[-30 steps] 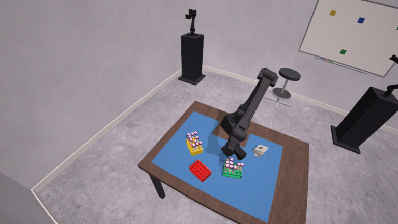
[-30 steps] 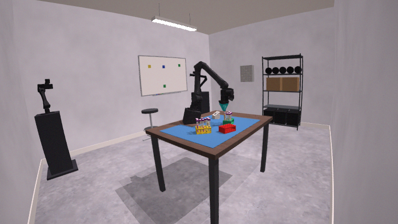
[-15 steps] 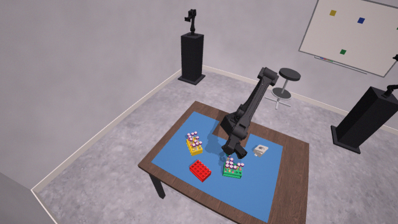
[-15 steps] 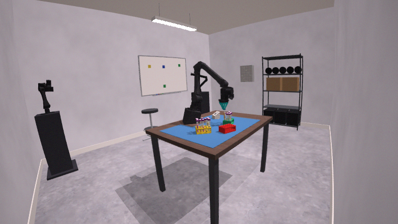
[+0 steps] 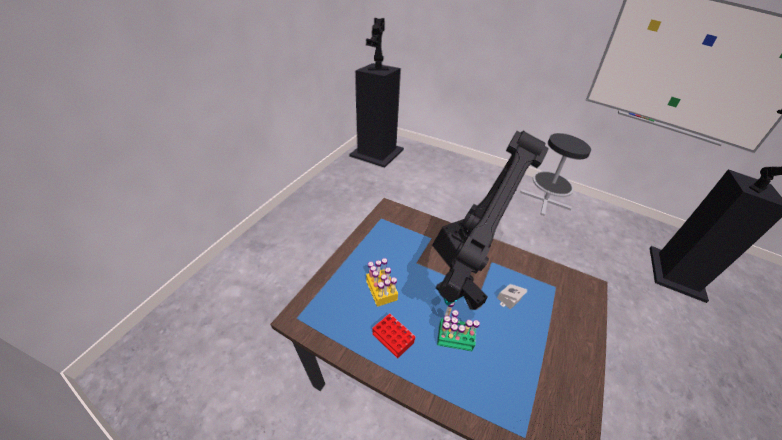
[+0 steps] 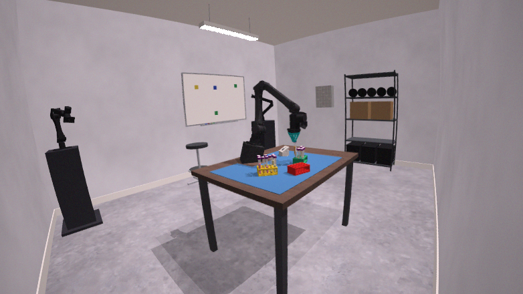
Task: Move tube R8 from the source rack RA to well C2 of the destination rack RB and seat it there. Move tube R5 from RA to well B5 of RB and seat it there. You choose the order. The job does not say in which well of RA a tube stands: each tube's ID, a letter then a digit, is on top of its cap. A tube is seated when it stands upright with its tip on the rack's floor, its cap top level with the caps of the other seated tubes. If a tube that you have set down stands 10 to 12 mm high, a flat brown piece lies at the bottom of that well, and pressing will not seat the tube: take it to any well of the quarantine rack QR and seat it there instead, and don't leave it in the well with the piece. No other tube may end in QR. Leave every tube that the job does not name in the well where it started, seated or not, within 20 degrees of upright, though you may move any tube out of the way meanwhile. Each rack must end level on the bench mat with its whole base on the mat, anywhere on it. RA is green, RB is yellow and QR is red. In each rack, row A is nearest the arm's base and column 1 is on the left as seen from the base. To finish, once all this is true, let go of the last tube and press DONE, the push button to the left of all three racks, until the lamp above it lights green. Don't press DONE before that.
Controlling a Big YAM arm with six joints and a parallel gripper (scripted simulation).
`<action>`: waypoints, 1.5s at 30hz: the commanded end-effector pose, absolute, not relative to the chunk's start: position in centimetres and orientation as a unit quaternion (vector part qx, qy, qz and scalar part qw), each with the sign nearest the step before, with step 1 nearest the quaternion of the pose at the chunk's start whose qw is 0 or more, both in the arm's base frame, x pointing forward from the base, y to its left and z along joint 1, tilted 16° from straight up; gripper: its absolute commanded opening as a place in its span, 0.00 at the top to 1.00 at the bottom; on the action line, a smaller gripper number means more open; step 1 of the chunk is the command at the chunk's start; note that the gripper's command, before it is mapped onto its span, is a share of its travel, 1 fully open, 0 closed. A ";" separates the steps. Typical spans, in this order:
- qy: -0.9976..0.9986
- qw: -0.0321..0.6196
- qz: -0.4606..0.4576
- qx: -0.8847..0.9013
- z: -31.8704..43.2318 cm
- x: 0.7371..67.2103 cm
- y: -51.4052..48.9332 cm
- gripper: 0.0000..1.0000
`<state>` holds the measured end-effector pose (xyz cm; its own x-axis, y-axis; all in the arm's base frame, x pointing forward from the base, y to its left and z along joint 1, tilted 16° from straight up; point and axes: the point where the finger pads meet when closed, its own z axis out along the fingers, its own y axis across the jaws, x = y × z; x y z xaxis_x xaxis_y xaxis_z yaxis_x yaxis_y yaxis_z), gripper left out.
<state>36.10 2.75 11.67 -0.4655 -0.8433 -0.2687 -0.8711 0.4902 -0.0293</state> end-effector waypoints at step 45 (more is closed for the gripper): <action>0.850 0.148 0.038 -0.504 13.4 37.3 -3.5 1.00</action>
